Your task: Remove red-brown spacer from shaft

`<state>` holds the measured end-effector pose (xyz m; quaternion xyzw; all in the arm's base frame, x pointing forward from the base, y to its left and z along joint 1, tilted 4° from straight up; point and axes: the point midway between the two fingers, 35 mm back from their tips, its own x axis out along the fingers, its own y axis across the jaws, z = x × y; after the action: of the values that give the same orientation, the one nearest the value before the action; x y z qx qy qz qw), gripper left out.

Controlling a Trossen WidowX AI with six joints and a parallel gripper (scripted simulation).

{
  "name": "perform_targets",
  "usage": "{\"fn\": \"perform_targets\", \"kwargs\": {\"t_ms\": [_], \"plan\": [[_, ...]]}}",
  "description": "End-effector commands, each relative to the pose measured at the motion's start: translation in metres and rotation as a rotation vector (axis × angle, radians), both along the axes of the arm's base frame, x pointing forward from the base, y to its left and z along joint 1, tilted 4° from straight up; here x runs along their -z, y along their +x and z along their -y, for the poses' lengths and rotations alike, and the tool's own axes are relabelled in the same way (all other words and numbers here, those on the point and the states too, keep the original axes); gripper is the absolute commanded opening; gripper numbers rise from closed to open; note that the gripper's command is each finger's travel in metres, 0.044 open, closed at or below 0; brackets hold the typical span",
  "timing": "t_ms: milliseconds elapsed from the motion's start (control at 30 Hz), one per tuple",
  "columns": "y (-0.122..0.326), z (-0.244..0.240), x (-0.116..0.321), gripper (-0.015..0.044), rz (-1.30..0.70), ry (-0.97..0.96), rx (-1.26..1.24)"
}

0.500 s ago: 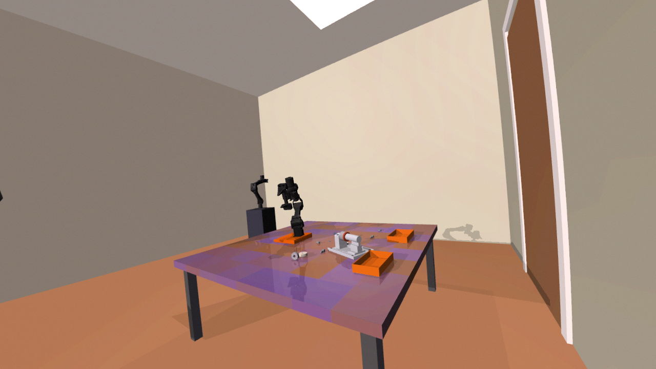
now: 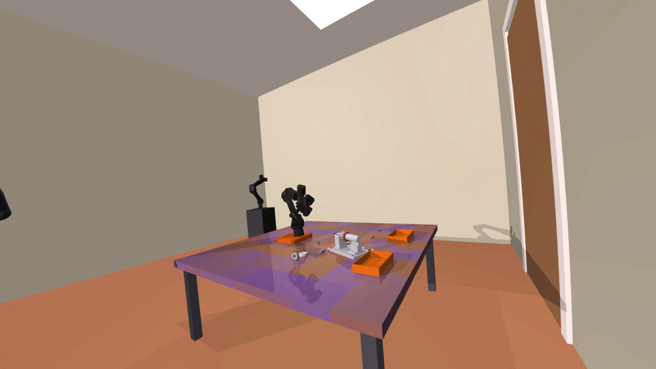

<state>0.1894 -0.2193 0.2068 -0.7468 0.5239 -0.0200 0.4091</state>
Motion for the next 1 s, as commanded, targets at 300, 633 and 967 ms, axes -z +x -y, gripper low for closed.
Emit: {"fn": "perform_targets", "kwargs": {"t_ms": [300,633,967], "plan": [[0.122,-0.112,0.132,0.044,-0.621,-0.393,-0.809],[0.122,-0.11,0.133,0.044,-0.629,-0.402,-0.82],[0.122,-0.11,0.133,0.044,-0.629,-0.402,-0.82]]}}
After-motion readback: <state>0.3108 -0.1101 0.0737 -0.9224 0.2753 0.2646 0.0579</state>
